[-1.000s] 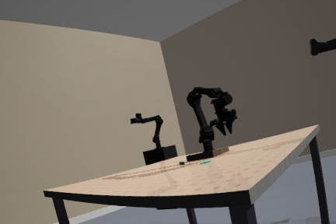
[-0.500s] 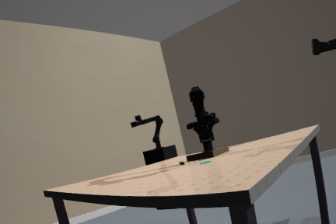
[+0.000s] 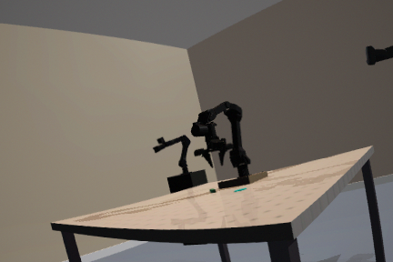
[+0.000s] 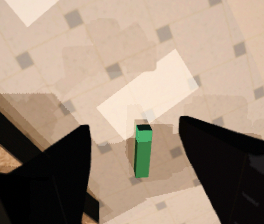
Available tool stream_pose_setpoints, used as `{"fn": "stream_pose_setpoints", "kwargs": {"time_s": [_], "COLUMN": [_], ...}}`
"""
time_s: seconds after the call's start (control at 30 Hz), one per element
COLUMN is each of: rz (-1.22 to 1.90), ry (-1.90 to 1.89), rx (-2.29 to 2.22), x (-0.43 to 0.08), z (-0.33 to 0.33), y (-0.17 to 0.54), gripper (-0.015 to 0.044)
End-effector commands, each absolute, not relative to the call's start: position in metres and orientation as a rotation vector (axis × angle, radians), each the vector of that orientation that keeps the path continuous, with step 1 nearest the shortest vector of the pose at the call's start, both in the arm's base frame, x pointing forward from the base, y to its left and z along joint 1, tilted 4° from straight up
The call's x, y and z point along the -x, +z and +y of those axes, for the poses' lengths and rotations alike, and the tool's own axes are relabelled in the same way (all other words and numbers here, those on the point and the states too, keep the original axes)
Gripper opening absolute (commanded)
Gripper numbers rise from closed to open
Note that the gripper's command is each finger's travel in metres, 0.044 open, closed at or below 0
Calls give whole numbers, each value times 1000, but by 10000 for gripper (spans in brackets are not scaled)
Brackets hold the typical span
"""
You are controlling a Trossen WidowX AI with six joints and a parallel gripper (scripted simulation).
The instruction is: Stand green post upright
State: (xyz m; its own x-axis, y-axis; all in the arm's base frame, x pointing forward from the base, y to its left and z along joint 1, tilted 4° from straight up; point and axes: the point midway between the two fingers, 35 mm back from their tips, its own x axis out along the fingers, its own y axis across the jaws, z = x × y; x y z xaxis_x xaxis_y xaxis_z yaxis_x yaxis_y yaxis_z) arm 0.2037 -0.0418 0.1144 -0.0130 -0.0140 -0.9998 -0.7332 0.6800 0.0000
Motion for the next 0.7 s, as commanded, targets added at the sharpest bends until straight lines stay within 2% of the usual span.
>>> {"fn": "stream_pose_setpoints", "kwargs": {"time_s": [0.0,0.17,0.33,0.67], "rz": [1525,1554,1555,1556], "ry": [607,574,573,573], "rx": [619,579,578,578], "x": [-193,-176,-176,-170], "z": [-75,-108,-110,-113], "y": [115,117,115,6], "gripper": [233,233,233,233]}}
